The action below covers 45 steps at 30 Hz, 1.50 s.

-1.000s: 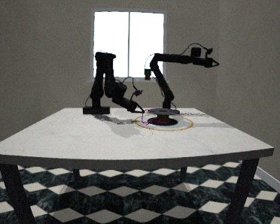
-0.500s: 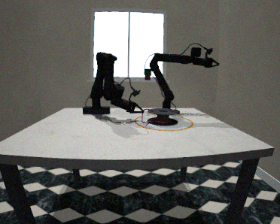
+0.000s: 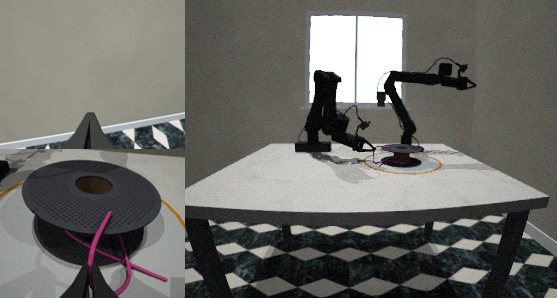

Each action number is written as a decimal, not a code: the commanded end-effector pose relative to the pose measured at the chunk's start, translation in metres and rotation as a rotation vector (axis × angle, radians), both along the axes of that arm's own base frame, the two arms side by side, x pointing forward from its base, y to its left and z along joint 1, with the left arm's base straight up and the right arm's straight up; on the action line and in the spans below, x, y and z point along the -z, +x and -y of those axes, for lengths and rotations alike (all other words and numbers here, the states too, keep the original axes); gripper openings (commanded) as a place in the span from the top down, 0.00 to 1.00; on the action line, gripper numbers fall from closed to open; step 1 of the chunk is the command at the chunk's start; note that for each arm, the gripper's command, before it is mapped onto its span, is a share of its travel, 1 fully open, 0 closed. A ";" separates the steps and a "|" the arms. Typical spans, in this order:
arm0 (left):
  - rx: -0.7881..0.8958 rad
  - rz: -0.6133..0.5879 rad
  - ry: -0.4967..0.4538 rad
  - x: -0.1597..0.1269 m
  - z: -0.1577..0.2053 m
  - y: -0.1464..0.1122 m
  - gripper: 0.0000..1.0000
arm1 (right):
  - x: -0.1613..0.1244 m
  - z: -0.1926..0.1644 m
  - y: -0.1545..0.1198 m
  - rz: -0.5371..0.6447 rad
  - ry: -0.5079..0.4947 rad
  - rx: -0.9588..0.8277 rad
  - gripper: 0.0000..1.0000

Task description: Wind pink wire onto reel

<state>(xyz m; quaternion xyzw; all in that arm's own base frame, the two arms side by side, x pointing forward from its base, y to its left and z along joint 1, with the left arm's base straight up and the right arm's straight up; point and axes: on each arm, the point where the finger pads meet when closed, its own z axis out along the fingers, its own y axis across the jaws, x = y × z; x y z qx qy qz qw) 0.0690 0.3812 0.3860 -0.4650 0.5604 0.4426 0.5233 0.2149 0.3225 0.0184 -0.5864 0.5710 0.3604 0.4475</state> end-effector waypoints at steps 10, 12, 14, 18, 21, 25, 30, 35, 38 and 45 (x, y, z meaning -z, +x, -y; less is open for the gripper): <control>0.001 0.020 0.058 -0.021 0.005 -0.003 1.00 | 0.021 0.004 0.000 -0.018 -0.001 0.003 1.00; 0.001 0.020 0.058 -0.021 0.005 -0.003 1.00 | 0.025 0.004 0.000 -0.018 -0.001 0.003 1.00; 0.001 0.020 0.058 -0.021 0.005 -0.003 1.00 | 0.028 0.003 0.001 -0.018 -0.001 0.003 1.00; 0.001 0.020 0.058 -0.021 0.005 -0.003 1.00 | 0.030 0.002 0.003 -0.018 -0.001 0.003 1.00; 0.001 0.020 0.058 -0.021 0.005 -0.003 1.00 | 0.032 0.001 0.005 -0.018 -0.001 0.003 1.00; 0.001 0.020 0.058 -0.021 0.005 -0.003 1.00 | 0.033 -0.001 0.008 -0.018 -0.001 0.003 1.00; 0.001 0.020 0.058 -0.021 0.005 -0.003 1.00 | 0.033 -0.001 0.009 -0.018 -0.001 0.003 1.00; 0.001 0.020 0.058 -0.021 0.005 -0.003 1.00 | 0.033 -0.001 0.009 -0.018 -0.001 0.003 1.00; 0.001 0.020 0.058 -0.021 0.005 -0.003 1.00 | 0.033 -0.001 0.008 -0.018 -0.001 0.003 1.00; 0.001 0.020 0.058 -0.021 0.005 -0.003 1.00 | 0.032 -0.001 0.007 -0.018 -0.001 0.003 1.00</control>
